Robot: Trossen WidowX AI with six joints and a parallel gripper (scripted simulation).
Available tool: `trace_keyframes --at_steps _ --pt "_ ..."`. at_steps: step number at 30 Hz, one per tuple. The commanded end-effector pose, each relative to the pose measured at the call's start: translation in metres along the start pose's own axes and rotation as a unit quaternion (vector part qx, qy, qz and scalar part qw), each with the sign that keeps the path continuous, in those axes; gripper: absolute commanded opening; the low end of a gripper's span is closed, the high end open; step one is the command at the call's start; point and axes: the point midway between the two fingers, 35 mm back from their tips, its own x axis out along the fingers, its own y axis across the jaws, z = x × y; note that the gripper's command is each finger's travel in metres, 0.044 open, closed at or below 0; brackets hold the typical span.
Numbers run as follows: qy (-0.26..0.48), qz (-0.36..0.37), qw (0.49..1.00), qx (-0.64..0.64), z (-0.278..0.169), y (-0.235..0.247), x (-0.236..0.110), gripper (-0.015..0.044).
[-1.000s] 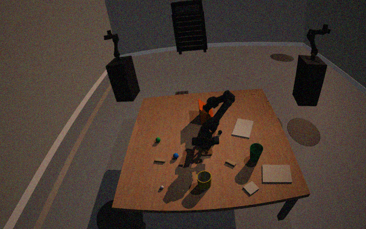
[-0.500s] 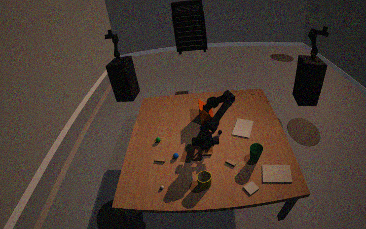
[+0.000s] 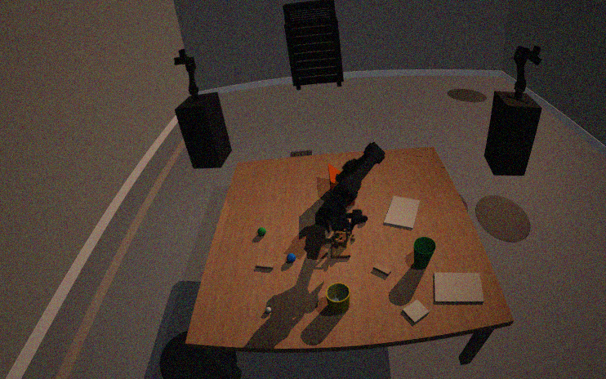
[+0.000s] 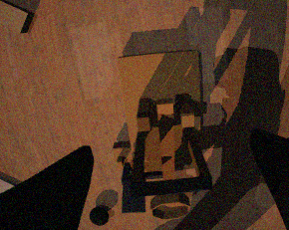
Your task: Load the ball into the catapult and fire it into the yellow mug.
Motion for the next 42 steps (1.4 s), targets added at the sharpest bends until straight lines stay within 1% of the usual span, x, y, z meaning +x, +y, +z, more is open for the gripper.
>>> trace_keyframes --at_steps 1,7,9,11,13,18,42 --pt "0.0 0.0 1.0 0.0 0.0 0.0 0.0 0.044" --pt "-0.001 0.001 1.0 0.0 -0.004 0.001 -0.007 0.044" --pt "-0.001 0.001 1.0 0.0 -0.003 0.001 0.004 0.044" --pt "-0.001 0.001 1.0 0.0 -0.003 0.002 0.03 0.044" --pt "-0.001 0.002 1.0 0.0 -0.004 0.002 0.04 0.044" --pt "-0.001 0.002 1.0 0.0 -0.003 0.002 0.042 0.044" --pt "-0.001 0.003 1.0 0.0 -0.003 0.002 0.082 0.044"
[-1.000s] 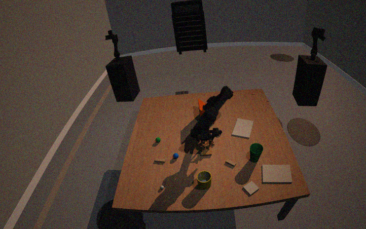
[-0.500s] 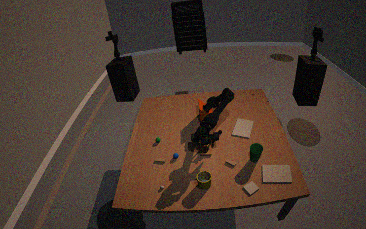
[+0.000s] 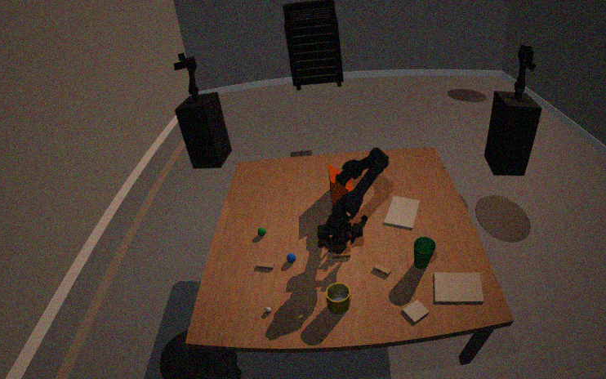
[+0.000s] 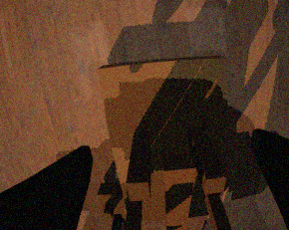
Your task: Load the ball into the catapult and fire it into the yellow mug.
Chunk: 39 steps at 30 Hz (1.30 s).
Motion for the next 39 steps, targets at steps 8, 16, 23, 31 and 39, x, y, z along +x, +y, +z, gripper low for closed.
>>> trace_keyframes --at_steps 8,16,23,31,39 --pt "0.001 0.003 1.0 0.004 -0.003 0.0 0.017 0.044" --pt "0.001 0.001 1.0 0.0 -0.001 0.001 0.014 0.0256" --pt "0.001 0.001 1.0 0.0 -0.001 0.001 0.014 0.0131" --pt "0.001 -0.001 1.0 0.0 -0.001 0.0 -0.033 0.0" --pt "0.001 0.0 1.0 0.002 0.0 0.0 -0.031 0.0"
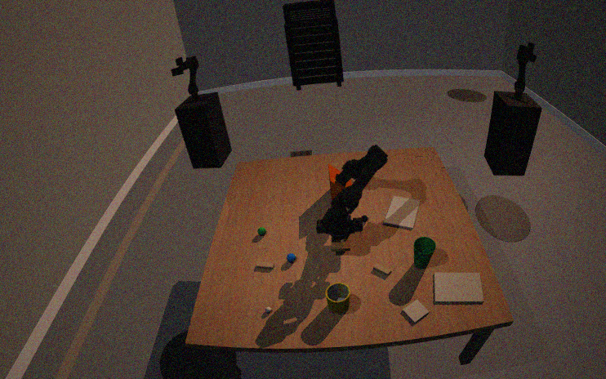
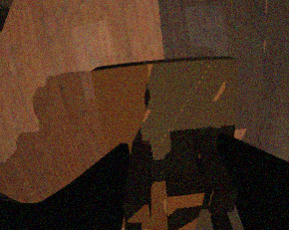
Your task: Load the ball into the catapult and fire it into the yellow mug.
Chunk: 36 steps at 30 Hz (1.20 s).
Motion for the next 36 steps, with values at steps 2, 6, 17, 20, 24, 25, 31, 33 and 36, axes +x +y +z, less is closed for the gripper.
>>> trace_keyframes --at_steps 2,6,17,20,24,25,31,33,36 --pt "-0.002 -0.001 1.0 -0.003 0.002 0.0 0.002 0.0" --pt "-0.003 -0.001 1.0 -0.002 0.003 0.0 0.008 0.0" --pt "-0.003 0.0 1.0 -0.002 0.003 0.0 0.026 0.0" --pt "-0.003 0.0 1.0 -0.002 0.003 0.0 0.031 0.0" --pt "-0.003 0.0 1.0 -0.001 0.003 0.0 0.037 0.0" --pt "-0.003 0.0 1.0 -0.001 0.002 0.0 0.039 0.0" --pt "0.0 -0.001 1.0 -0.007 0.003 0.002 0.042 0.0" --pt "0.0 -0.001 1.0 -0.007 0.003 0.002 0.042 0.0" --pt "0.0 -0.001 1.0 -0.007 0.003 0.002 0.042 0.0053"
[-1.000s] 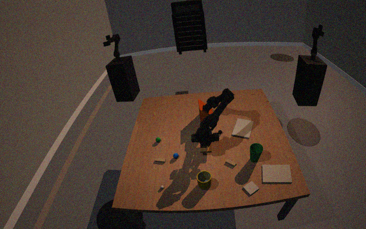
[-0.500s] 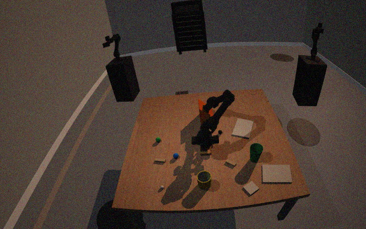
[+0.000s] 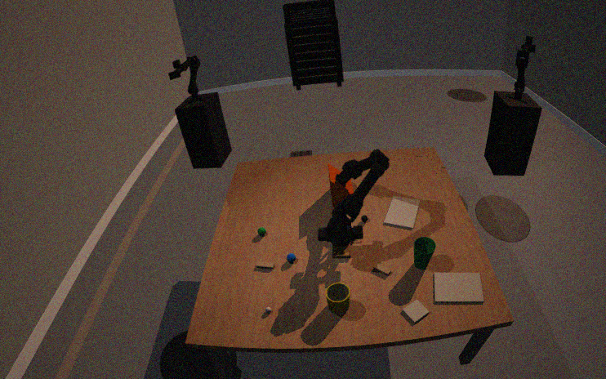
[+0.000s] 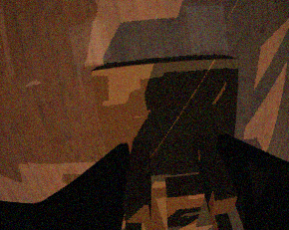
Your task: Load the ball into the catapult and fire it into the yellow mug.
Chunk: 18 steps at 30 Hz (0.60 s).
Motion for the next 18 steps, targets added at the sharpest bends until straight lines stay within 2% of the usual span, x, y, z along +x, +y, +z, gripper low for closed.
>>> trace_keyframes --at_steps 1,12,15,18 --pt "-0.001 0.0 1.0 -0.001 0.0 0.0 -0.001 0.0079" --pt "-0.001 0.0 1.0 -0.001 0.001 0.0 -0.003 0.0367" --pt "-0.001 -0.003 1.0 0.0 0.004 -0.002 -0.041 0.044" --pt "0.0 -0.003 1.0 0.0 0.001 -0.001 -0.09 0.044"
